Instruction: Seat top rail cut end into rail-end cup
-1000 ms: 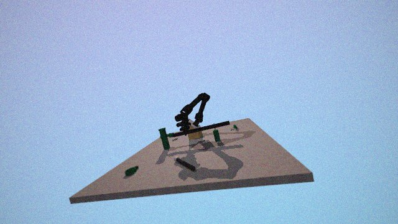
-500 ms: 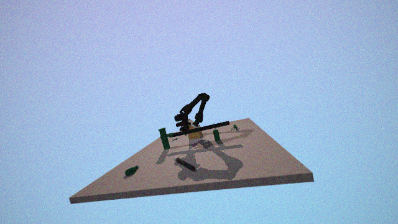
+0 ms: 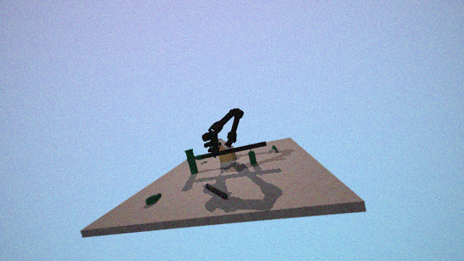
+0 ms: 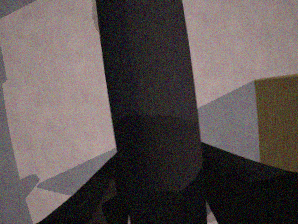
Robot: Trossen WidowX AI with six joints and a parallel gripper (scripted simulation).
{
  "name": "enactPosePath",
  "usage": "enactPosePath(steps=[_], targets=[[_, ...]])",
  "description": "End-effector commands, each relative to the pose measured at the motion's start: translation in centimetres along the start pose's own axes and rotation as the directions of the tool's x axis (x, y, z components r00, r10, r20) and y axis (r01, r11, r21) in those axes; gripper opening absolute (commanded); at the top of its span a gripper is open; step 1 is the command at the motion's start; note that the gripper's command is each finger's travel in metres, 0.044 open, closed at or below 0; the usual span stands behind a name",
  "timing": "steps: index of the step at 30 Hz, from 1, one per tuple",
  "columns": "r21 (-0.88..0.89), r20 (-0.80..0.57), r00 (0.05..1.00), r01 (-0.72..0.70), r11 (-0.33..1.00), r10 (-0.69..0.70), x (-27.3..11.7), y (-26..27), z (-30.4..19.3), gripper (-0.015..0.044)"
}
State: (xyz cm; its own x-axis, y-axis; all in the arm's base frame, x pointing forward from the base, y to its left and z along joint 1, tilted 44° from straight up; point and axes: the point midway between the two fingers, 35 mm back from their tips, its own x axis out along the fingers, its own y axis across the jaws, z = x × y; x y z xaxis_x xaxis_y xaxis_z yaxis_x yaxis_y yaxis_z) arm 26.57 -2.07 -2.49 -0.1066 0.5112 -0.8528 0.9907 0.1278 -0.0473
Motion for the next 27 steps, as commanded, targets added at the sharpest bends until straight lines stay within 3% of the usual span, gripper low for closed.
enactPosePath(steps=[1, 27], targets=[[0.006, 0.02, 0.999, -0.026, 1.0, 0.026, -0.8, 0.6, 0.9, 0.0], [0.006, 0.021, 0.999, -0.026, 1.0, 0.026, -0.6, 0.6, 2.1, 0.0]])
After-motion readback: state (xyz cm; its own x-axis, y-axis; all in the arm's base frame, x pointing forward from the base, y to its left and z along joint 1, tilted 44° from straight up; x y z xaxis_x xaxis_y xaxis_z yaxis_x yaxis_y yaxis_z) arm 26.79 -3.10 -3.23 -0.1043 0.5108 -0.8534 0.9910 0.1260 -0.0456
